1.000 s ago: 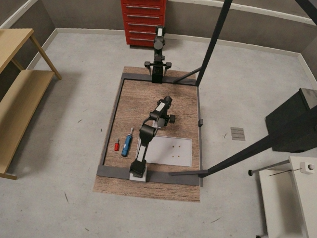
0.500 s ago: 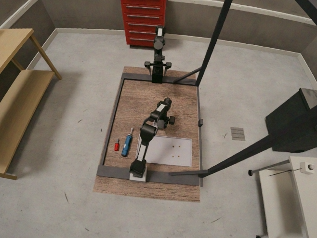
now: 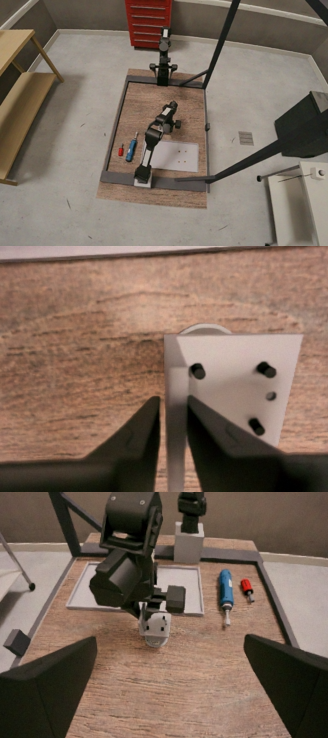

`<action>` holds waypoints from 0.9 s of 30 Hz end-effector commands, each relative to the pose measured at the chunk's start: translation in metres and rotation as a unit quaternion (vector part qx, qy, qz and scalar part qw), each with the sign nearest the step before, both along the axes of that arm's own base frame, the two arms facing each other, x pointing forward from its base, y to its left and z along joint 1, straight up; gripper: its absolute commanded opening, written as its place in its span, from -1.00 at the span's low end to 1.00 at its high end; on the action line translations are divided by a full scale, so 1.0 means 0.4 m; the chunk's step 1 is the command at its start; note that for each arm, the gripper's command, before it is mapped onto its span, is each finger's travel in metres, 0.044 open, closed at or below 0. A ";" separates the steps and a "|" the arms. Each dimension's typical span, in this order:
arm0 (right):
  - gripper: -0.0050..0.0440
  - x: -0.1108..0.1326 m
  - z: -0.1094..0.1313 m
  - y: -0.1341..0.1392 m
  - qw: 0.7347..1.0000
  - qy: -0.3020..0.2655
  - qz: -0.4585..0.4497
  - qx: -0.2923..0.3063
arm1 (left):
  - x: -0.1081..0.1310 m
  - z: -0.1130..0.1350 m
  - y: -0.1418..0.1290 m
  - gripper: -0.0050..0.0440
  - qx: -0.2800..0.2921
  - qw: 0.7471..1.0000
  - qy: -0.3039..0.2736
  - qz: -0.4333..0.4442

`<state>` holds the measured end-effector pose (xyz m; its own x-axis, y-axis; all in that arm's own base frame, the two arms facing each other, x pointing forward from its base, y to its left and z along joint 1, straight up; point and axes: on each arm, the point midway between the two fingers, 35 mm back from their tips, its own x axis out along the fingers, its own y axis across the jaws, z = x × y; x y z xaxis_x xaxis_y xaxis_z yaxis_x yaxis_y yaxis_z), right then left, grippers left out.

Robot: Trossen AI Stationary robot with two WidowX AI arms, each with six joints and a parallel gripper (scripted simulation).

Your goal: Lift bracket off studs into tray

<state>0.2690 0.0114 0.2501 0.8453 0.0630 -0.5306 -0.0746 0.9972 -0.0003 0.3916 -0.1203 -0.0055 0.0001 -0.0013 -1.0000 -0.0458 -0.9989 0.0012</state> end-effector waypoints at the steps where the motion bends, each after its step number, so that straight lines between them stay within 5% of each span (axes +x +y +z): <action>1: 1.00 -0.001 0.014 0.000 1.000 -0.008 0.001 0.000 | 0.013 0.027 -0.003 -0.67 -0.004 1.000 -0.016 0.000; 27: 1.00 -0.001 0.014 0.000 1.000 -0.008 0.001 0.000 | 0.030 0.072 -0.008 -0.88 -0.007 1.000 -0.025 0.000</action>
